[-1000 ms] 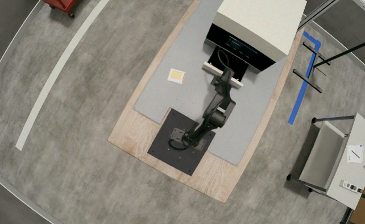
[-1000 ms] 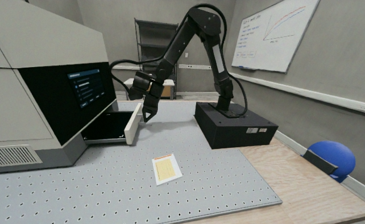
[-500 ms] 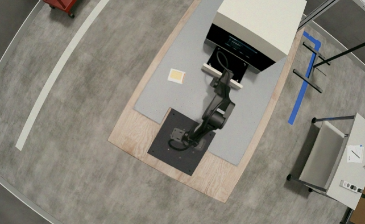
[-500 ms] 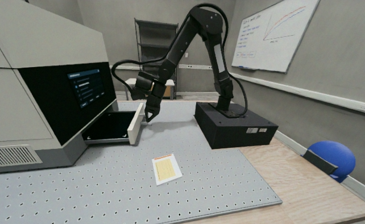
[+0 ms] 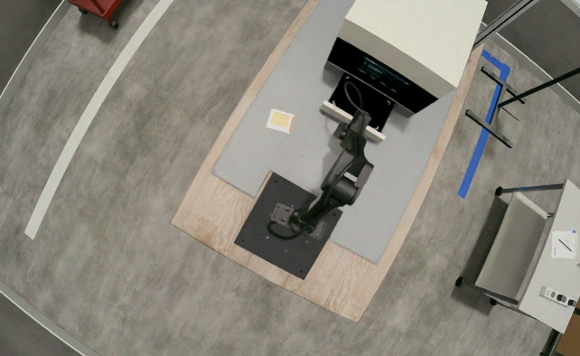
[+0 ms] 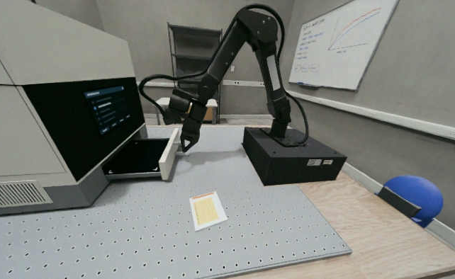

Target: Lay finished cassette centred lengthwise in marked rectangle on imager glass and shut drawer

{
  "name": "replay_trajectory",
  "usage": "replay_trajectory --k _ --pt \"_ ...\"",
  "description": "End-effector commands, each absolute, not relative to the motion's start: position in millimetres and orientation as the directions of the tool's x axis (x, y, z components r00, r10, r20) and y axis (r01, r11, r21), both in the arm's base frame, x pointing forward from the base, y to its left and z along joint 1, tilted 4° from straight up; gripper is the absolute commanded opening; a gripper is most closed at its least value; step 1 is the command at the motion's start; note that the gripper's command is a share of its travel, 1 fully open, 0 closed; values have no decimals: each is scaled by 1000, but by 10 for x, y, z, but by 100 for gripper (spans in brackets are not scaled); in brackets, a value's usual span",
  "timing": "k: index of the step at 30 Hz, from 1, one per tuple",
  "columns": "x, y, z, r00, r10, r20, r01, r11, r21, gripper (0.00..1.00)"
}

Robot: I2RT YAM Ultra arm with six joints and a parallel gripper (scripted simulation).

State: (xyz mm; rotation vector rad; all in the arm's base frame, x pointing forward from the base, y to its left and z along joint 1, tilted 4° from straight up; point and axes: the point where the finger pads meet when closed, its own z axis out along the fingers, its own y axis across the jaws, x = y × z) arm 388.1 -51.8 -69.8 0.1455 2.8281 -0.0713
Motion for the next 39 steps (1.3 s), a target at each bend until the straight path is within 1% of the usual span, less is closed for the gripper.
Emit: replay_trajectory --k 1,15,16,17,18,20,22,24,26,39 --pt "3878 -519 -547 -945 102 -309 122 991 -45 0" --pt "3878 -519 -547 -945 102 -309 122 991 -45 0" --pt "3950 -524 -490 -949 103 -298 122 991 -45 0" --pt "3874 -513 -625 -967 106 -231 120 992 -46 0" --pt "3860 -510 -625 -971 107 -215 119 992 -46 0" --pt "3898 -514 -489 -962 106 -251 121 992 -46 0" --pt "3898 -514 -489 -962 106 -251 121 992 -46 0" --pt "3871 -511 -490 -962 106 -251 121 992 -46 0" --pt "3670 -489 -594 -972 107 -209 119 992 -46 0" --pt "3522 -473 -592 -972 107 -208 119 992 -46 0"
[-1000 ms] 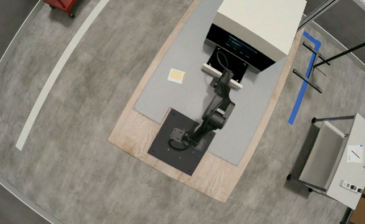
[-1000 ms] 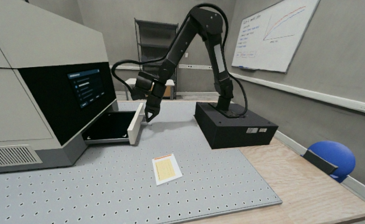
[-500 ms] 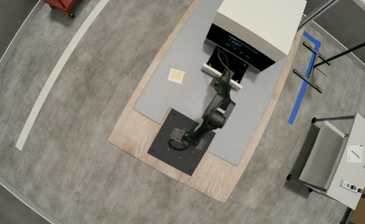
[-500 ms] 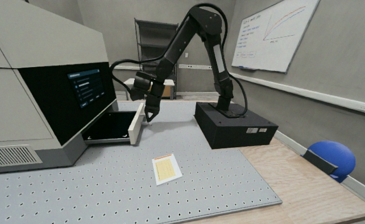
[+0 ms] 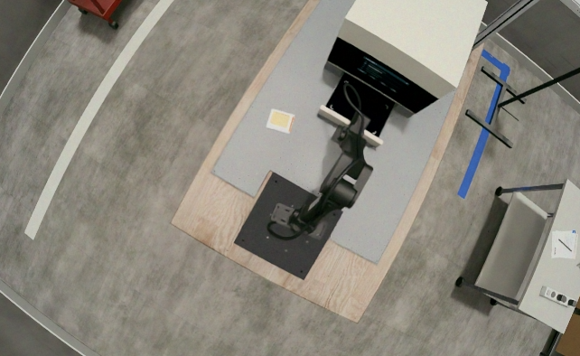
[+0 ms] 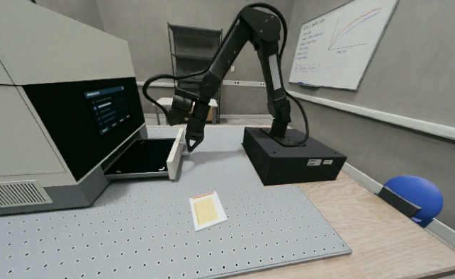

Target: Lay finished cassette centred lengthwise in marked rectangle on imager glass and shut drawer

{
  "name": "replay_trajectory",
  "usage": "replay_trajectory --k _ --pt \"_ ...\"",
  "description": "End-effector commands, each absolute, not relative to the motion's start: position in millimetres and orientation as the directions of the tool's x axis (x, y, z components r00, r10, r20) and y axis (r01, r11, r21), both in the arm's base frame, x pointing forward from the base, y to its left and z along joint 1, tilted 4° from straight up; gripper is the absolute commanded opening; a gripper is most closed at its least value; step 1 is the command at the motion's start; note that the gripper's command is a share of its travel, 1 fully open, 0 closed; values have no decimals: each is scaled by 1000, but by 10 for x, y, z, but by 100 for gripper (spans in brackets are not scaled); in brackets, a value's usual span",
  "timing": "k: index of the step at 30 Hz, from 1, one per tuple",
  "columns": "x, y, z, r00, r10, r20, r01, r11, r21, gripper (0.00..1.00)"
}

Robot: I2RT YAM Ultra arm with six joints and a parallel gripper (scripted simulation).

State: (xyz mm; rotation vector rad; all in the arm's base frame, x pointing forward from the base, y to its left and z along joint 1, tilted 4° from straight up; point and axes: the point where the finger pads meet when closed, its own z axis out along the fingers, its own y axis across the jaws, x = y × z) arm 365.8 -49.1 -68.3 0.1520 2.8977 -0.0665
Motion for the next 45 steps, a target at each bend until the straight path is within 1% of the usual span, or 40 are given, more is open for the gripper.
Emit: replay_trajectory --k 1,20,45 --pt "3509 -471 -591 -972 107 -208 119 992 -46 0" --pt "3281 -446 -587 -972 107 -208 119 992 -46 0" --pt "3276 -446 -587 -972 107 -208 119 992 -46 0"
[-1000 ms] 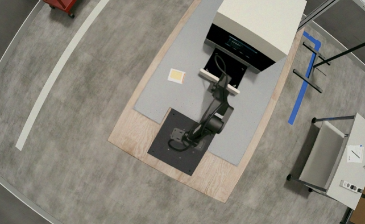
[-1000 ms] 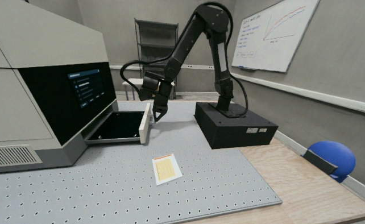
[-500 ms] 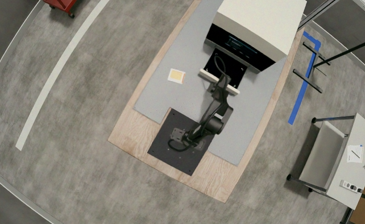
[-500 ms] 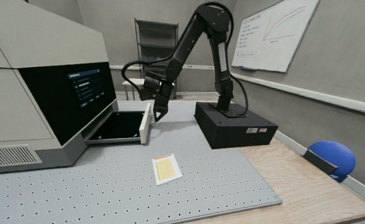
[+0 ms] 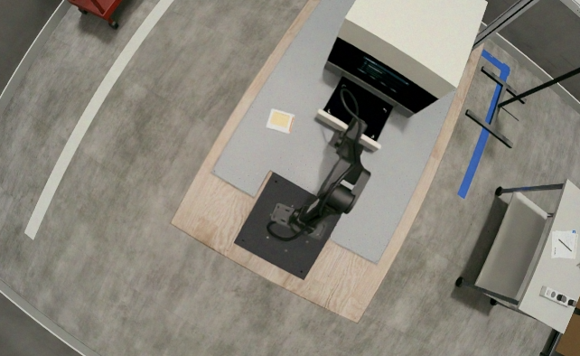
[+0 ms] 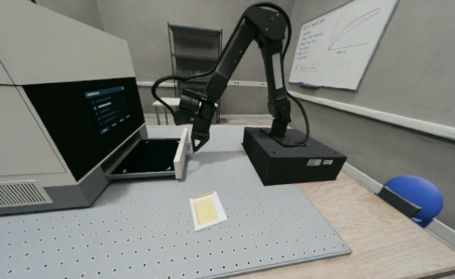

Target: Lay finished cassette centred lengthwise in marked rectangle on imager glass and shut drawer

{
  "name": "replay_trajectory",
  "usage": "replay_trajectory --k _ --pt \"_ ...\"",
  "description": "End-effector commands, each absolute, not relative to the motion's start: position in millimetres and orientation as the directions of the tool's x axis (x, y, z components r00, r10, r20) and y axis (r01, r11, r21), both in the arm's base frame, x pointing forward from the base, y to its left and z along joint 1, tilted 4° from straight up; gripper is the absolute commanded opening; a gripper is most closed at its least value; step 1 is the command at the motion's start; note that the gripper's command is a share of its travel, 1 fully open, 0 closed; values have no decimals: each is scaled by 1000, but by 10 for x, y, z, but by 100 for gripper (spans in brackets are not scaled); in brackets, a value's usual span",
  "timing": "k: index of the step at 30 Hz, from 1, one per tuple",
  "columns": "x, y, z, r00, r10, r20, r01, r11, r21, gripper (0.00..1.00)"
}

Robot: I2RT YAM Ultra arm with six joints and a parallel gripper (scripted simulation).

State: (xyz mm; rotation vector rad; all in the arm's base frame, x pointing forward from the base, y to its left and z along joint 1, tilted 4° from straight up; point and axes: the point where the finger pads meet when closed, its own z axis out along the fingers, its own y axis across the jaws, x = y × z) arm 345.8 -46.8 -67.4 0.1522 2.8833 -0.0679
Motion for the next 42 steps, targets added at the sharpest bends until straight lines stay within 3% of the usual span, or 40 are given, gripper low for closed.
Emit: replay_trajectory --k 1,25,27,42 --pt "3276 -446 -587 -972 107 -208 119 992 -46 0" --pt "3276 -446 -587 -972 107 -208 119 992 -46 0" --pt "3483 -469 -487 -963 106 -250 121 992 -46 0" --pt "3591 -481 -613 -971 107 -215 119 992 -46 0"
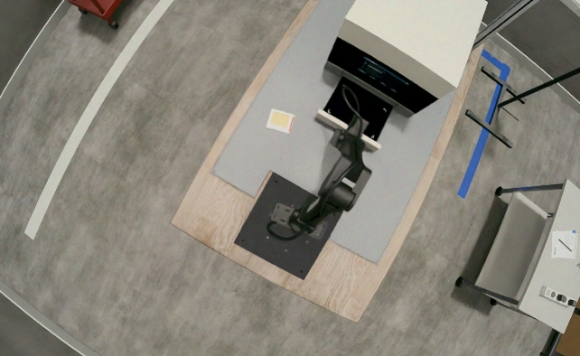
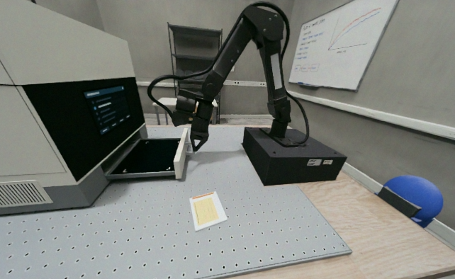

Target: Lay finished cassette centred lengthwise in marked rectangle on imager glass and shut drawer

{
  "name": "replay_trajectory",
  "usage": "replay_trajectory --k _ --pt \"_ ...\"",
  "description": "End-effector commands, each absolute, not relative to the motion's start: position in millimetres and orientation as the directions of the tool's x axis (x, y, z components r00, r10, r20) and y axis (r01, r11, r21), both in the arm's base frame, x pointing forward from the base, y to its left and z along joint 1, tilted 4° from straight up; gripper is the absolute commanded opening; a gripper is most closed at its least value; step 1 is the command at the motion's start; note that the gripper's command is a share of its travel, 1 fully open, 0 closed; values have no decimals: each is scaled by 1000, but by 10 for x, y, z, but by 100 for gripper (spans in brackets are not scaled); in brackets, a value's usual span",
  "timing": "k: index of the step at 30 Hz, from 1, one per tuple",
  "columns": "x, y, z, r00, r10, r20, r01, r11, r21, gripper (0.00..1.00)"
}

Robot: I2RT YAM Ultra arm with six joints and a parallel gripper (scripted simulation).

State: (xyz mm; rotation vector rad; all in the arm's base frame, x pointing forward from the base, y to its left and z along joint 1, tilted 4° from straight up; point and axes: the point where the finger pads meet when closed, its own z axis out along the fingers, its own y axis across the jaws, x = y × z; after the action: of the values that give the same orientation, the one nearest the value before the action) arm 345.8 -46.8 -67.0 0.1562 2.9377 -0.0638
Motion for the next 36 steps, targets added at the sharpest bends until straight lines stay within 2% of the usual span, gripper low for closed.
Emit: replay_trajectory --k 1,36 --pt "3591 -481 -613 -971 107 -215 119 992 -46 0" --pt "3624 -484 -581 -967 106 -230 120 992 -46 0"
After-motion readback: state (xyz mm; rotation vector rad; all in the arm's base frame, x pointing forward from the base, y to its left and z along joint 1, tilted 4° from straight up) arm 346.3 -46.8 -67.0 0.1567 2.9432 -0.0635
